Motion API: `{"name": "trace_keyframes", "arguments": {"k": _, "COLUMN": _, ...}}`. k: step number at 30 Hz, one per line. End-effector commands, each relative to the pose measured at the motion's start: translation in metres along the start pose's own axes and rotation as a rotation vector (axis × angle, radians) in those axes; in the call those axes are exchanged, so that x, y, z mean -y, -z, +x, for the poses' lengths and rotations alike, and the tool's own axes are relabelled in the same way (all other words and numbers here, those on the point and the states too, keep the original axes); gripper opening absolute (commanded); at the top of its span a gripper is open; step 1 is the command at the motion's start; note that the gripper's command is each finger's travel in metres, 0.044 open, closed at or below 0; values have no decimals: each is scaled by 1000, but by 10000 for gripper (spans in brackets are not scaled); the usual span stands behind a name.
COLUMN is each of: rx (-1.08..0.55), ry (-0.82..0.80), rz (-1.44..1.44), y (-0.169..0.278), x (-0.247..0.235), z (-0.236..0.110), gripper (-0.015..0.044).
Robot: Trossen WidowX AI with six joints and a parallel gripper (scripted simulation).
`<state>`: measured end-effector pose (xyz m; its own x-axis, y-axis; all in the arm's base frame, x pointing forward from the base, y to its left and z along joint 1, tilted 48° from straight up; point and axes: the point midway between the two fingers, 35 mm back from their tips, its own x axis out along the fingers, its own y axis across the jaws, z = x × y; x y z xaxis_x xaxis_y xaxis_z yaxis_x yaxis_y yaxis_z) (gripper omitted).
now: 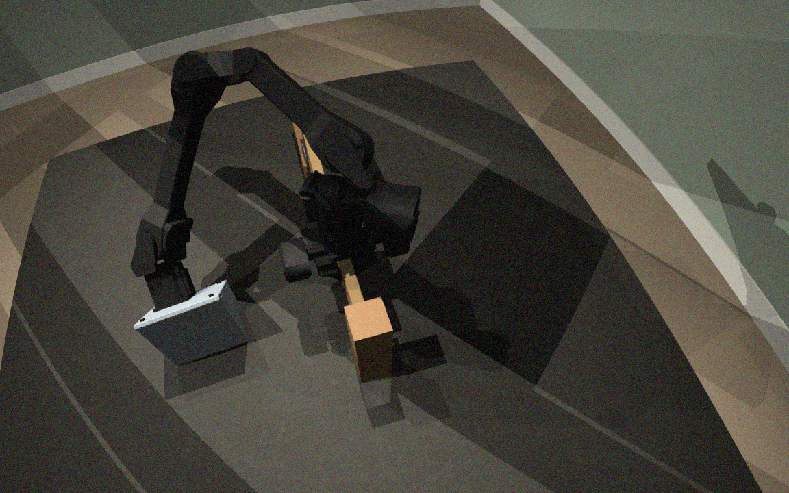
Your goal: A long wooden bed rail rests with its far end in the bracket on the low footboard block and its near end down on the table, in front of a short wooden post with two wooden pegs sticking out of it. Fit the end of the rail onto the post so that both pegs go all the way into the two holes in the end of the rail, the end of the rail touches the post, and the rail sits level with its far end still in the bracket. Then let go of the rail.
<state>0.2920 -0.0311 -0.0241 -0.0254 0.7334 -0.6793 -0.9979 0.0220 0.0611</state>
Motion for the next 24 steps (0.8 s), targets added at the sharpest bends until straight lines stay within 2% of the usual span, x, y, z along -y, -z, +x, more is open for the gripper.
{"name": "trace_keyframes", "arguments": {"k": 1, "rx": -4, "ry": 7, "rz": -2, "y": 3, "x": 2, "z": -2, "gripper": 0}}
{"name": "trace_keyframes", "arguments": {"k": 24, "rx": -4, "ry": 7, "rz": -2, "y": 10, "x": 2, "z": -2, "gripper": 0}}
